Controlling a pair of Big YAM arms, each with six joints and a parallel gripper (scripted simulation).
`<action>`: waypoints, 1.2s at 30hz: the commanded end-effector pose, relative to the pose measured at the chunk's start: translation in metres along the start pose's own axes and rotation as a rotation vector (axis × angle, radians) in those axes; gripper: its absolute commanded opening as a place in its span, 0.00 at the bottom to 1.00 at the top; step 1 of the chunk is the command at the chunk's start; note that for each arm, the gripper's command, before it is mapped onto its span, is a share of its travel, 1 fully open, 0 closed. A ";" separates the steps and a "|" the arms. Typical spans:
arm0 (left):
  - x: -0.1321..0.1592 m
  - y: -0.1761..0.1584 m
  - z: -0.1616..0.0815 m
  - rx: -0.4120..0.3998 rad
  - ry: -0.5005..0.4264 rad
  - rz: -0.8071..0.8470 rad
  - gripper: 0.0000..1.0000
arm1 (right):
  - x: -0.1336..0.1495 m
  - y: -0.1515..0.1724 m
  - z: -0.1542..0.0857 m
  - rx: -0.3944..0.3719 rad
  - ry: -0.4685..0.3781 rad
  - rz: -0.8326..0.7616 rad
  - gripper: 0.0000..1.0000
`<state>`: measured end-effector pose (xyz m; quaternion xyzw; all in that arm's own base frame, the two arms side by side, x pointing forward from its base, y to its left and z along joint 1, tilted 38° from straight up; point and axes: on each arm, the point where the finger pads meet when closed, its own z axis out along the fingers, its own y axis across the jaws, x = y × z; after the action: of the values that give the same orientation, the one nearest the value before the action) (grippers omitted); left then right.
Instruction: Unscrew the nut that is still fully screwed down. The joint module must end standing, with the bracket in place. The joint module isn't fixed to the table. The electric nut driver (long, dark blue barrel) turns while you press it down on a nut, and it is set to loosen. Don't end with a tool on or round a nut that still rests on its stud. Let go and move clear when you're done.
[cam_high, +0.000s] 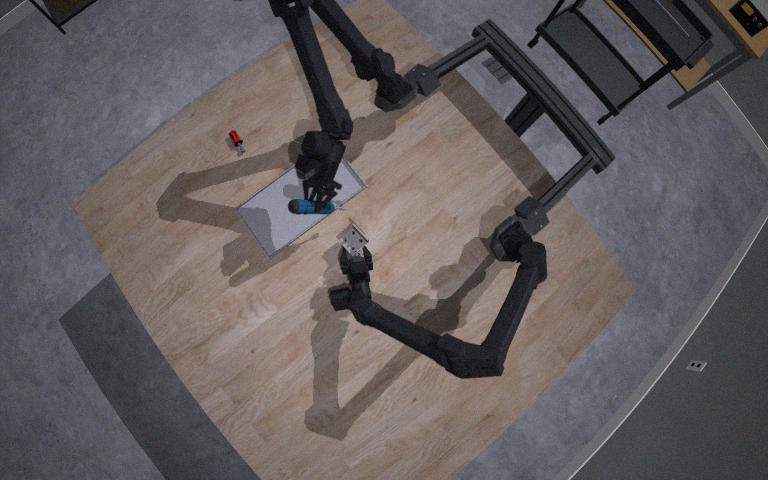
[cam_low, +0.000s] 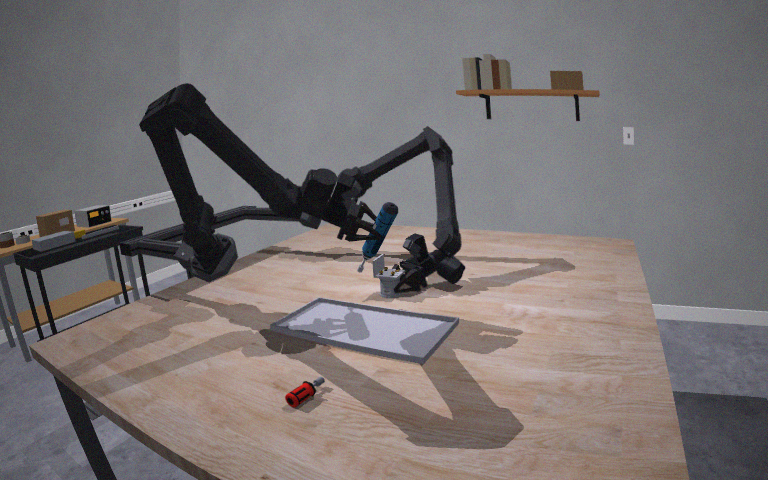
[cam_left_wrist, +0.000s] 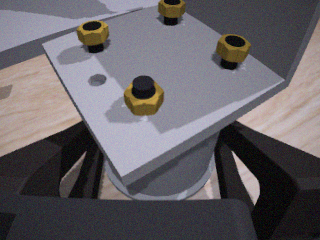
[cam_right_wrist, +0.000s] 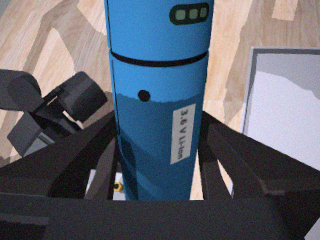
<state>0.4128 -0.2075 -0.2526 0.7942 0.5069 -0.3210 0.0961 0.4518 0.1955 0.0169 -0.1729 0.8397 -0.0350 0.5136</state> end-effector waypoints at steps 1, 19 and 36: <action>-0.014 0.003 0.008 0.014 0.007 0.032 0.59 | -0.019 0.026 -0.003 -0.048 -0.081 -0.061 0.42; -0.014 0.003 0.008 0.014 0.007 0.032 0.59 | -0.033 0.063 -0.014 -0.110 -0.195 -0.166 0.42; -0.014 0.003 0.008 0.014 0.007 0.032 0.59 | -0.029 0.098 -0.031 -0.168 -0.285 -0.279 0.42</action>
<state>0.4128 -0.2075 -0.2526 0.7942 0.5069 -0.3210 0.0961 0.4060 0.2643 0.0021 -0.3205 0.7647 -0.0250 0.5585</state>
